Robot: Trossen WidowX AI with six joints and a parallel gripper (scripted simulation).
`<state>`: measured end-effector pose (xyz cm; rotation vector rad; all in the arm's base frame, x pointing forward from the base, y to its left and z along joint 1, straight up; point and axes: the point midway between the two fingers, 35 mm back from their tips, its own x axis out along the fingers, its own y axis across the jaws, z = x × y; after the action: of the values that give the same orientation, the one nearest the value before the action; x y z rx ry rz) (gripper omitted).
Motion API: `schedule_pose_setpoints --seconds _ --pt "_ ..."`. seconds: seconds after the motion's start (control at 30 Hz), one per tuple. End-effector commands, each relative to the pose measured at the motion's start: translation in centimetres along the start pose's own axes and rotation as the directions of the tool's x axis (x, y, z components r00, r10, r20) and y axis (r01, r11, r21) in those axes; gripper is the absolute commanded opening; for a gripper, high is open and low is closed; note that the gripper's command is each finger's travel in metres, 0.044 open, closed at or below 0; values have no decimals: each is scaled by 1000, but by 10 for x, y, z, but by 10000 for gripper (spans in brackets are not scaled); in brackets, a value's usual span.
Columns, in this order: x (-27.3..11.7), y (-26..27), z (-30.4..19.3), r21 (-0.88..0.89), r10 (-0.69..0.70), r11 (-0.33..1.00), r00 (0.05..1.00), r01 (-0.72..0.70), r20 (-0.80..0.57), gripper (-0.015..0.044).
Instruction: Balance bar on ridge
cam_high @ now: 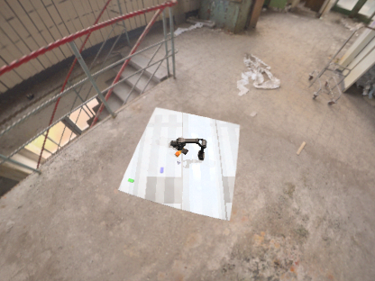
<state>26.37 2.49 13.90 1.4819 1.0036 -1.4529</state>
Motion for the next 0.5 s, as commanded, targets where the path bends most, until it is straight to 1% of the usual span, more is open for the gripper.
schedule_pose_setpoints --seconds 0.0,0.47 --pt "-1 -5 -13 100 0 995 1000 0 -4 0" --pt "-2 -37 -56 429 -2 903 1000 5 -7 0"
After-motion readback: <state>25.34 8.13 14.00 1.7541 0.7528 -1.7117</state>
